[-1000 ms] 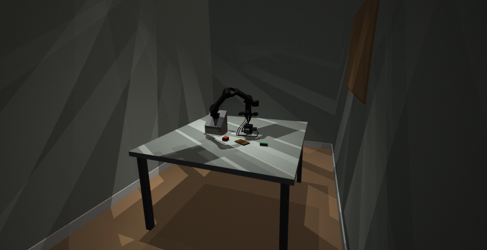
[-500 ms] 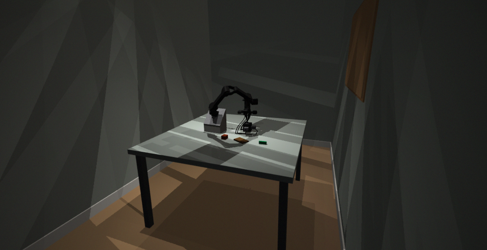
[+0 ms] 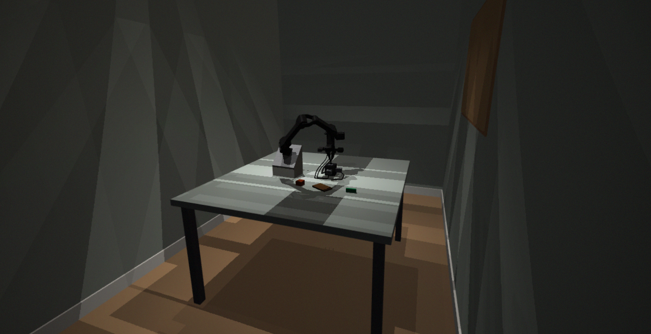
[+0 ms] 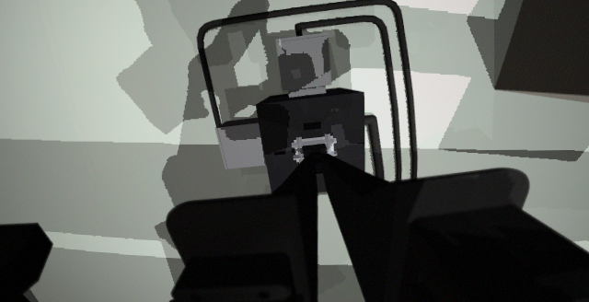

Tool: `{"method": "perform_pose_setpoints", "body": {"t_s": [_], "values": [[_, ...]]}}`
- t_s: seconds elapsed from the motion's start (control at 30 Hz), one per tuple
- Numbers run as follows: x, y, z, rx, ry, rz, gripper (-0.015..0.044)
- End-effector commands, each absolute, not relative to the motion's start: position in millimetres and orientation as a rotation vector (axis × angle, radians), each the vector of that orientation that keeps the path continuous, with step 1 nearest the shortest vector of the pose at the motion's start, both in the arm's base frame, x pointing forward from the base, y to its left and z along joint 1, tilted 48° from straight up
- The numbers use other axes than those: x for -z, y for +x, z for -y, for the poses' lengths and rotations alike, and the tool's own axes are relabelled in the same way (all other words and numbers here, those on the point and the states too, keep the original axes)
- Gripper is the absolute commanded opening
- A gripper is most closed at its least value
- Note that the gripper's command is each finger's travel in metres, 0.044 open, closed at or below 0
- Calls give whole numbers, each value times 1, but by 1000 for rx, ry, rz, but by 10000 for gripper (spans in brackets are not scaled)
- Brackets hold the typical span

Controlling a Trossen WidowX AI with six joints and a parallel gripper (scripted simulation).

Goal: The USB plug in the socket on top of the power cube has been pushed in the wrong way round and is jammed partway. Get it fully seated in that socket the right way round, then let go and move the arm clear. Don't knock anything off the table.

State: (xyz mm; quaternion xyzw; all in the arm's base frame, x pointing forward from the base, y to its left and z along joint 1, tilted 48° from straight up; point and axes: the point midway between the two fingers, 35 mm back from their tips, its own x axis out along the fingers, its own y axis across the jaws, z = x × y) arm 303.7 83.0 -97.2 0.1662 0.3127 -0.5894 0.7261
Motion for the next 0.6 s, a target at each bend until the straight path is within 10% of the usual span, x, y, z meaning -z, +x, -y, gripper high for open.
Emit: {"method": "perform_pose_setpoints", "body": {"t_s": [0.0, 0.57], "values": [[99, 304, -80, 1303, 362, -686, 0], [97, 304, -83, 1300, 367, -689, 95]]}}
